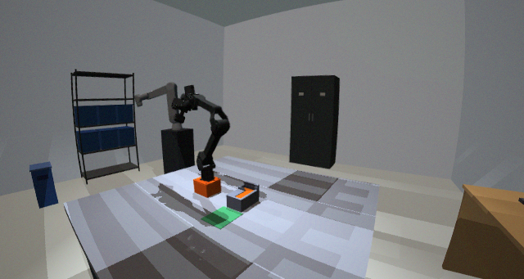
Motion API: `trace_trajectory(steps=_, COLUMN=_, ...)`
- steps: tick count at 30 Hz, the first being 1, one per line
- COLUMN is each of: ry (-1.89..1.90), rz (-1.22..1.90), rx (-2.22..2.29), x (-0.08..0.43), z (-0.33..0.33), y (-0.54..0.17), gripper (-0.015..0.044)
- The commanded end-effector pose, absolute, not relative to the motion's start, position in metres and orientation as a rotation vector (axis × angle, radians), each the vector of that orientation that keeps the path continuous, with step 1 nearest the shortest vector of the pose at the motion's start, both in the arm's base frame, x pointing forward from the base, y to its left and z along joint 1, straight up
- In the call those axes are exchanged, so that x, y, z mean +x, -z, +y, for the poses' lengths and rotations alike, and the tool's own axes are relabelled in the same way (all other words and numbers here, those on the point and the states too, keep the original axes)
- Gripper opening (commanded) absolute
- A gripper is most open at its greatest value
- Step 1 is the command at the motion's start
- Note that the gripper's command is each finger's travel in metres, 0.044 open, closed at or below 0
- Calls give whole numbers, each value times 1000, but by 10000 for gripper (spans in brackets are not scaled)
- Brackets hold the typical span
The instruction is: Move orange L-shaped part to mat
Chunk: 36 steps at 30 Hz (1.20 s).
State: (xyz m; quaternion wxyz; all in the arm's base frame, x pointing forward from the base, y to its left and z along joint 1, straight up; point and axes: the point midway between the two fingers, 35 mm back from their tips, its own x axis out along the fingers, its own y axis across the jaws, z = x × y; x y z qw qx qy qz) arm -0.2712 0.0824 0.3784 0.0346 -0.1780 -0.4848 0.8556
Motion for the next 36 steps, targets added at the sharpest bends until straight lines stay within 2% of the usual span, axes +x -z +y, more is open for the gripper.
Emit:
trace_trajectory(steps=1, ry=-2629, rz=-1478, rx=-556, x=-271, z=85, y=-377, gripper=374)
trace_trajectory(steps=8, ry=-2514, rz=-1157, rx=-734, x=-247, z=148, y=-363, gripper=190)
trace_trajectory(steps=9, ry=-2489, rz=-1083, rx=-774, x=-241, z=161, y=-358, gripper=180)
trace_trajectory(steps=15, ry=-2296, rz=-647, rx=-947, x=-188, z=233, y=-325, gripper=180)
trace_trajectory(steps=23, ry=-1948, rz=-70, rx=-1017, x=-84, z=294, y=-278, gripper=180)
trace_trajectory(steps=29, ry=-1667, rz=311, rx=-954, x=1, z=306, y=-246, gripper=180)
trace_trajectory(steps=36, ry=-1286, rz=703, rx=-799, x=103, z=285, y=-209, gripper=180)
